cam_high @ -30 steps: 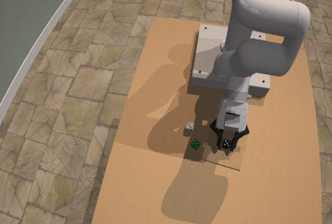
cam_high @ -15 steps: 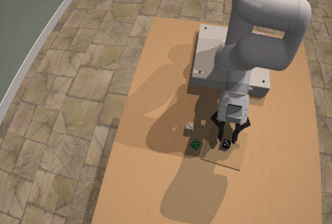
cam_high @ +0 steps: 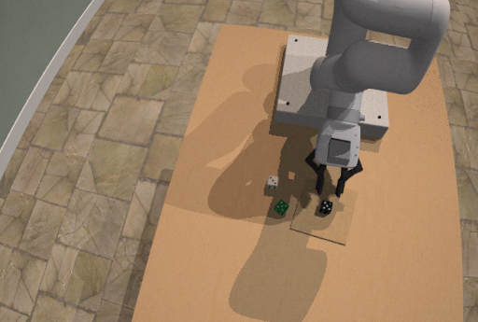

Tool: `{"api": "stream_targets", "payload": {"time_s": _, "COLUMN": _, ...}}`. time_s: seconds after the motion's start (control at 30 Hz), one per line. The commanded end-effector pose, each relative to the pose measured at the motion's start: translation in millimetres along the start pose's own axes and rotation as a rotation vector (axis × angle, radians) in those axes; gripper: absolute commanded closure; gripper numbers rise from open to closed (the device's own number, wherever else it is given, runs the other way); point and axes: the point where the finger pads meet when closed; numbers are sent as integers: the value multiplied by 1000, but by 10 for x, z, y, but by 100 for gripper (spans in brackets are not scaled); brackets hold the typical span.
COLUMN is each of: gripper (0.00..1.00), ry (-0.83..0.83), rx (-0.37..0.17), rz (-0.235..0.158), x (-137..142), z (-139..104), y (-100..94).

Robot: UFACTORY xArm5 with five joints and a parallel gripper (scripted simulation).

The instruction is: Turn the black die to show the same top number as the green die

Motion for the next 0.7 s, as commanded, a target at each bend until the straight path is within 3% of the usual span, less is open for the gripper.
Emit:
{"api": "stream_targets", "payload": {"time_s": 0.0, "gripper": 58, "ry": 0, "rx": 2, "rz": 0, "x": -2, "z": 56, "y": -43}}
{"api": "stream_targets", "payload": {"time_s": 0.47, "gripper": 58, "ry": 0, "rx": 2, "rz": 1, "x": -29, "z": 431, "y": -312}}
{"api": "stream_targets", "payload": {"time_s": 0.67, "gripper": 58, "ry": 0, "rx": 2, "rz": 1, "x": -32, "z": 474, "y": -344}}
Point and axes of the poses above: the point where the finger pads meet when closed, its own y axis out along the fingers, its own x axis across the jaws, z = x × y, and after that the axes turned 5 degrees about y, right-handed
